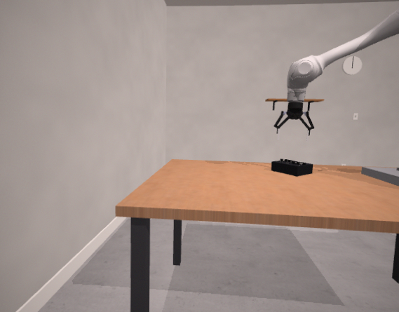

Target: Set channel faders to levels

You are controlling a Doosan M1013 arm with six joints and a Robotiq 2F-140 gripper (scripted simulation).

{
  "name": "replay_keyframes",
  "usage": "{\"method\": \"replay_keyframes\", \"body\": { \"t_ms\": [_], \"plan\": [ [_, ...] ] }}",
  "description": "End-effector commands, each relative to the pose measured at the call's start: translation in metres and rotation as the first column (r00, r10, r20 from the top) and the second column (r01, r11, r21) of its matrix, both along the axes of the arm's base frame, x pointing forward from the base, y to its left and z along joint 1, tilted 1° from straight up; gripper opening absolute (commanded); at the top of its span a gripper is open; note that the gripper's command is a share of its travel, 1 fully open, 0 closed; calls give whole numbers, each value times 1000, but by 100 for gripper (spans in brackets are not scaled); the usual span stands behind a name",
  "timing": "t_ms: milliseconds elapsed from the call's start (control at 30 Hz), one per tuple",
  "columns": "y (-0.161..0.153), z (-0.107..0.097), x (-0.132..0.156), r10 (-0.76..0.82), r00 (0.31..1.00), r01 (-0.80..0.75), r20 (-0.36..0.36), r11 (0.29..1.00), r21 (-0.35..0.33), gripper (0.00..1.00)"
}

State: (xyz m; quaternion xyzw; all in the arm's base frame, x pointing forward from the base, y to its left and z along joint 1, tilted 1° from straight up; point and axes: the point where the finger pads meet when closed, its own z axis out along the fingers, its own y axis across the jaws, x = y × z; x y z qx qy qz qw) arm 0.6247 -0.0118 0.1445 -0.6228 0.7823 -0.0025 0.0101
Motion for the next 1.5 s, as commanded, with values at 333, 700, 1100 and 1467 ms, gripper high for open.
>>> {"method": "replay_keyframes", "body": {
  "t_ms": [333, 700, 1100, 1467],
  "plan": [
    [-7, 8, -8, 366, 930, -366, -30, 930, -21, 100],
    [26, -13, 22, -1, 1000, 1, 10, 1000, 31, 100],
    [84, -48, 71, -552, 833, 550, -26, 823, 143, 100],
    [85, -49, 71, -654, 756, 651, -37, 744, 151, 100]
  ]
}}
